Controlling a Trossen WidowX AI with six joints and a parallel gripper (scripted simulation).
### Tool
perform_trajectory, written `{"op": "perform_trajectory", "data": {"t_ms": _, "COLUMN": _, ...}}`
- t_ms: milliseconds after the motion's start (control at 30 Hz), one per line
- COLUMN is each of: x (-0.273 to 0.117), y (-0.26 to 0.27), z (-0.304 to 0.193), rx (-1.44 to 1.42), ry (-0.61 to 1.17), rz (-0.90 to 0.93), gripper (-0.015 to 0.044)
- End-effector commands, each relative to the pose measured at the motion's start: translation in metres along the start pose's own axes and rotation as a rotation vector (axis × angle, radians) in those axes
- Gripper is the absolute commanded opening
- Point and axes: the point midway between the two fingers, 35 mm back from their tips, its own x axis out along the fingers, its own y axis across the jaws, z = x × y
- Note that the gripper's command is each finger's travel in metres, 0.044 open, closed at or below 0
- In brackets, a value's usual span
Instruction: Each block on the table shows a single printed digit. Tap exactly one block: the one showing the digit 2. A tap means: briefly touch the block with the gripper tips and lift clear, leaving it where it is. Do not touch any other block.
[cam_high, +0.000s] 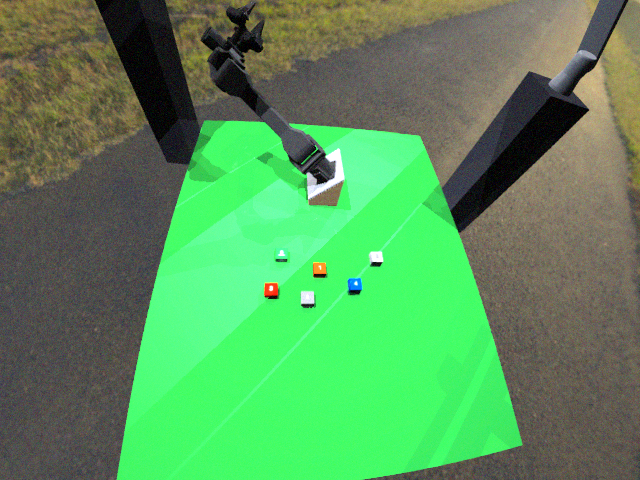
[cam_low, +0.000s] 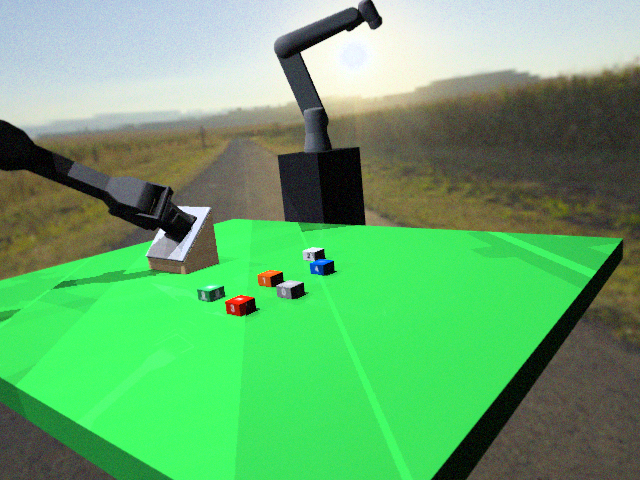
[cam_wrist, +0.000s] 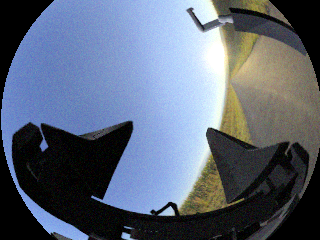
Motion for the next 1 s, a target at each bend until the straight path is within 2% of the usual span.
{"op": "perform_trajectory", "data": {"t_ms": 0, "x": -0.002, "y": -0.001, "z": -0.001, "rx": -0.004, "ry": 0.003, "rz": -0.003, "gripper": 0.0400}}
{"op": "perform_trajectory", "data": {"t_ms": 67, "x": -0.014, "y": -0.007, "z": -0.006, "rx": -0.035, "ry": 0.025, "rz": -0.029, "gripper": 0.0400}}
{"op": "perform_trajectory", "data": {"t_ms": 167, "x": -0.055, "y": -0.019, "z": -0.025, "rx": -0.132, "ry": 0.109, "rz": -0.101, "gripper": 0.0400}}
{"op": "perform_trajectory", "data": {"t_ms": 533, "x": -0.255, "y": -0.018, "z": -0.080, "rx": -0.565, "ry": 0.614, "rz": -0.299, "gripper": 0.0400}}
{"op": "perform_trajectory", "data": {"t_ms": 767, "x": -0.382, "y": 0.010, "z": -0.078, "rx": -0.805, "ry": 0.996, "rz": -0.310, "gripper": 0.0400}}
{"op": "perform_trajectory", "data": {"t_ms": 967, "x": -0.481, "y": 0.048, "z": -0.054, "rx": -0.968, "ry": 1.347, "rz": -0.237, "gripper": 0.0400}}
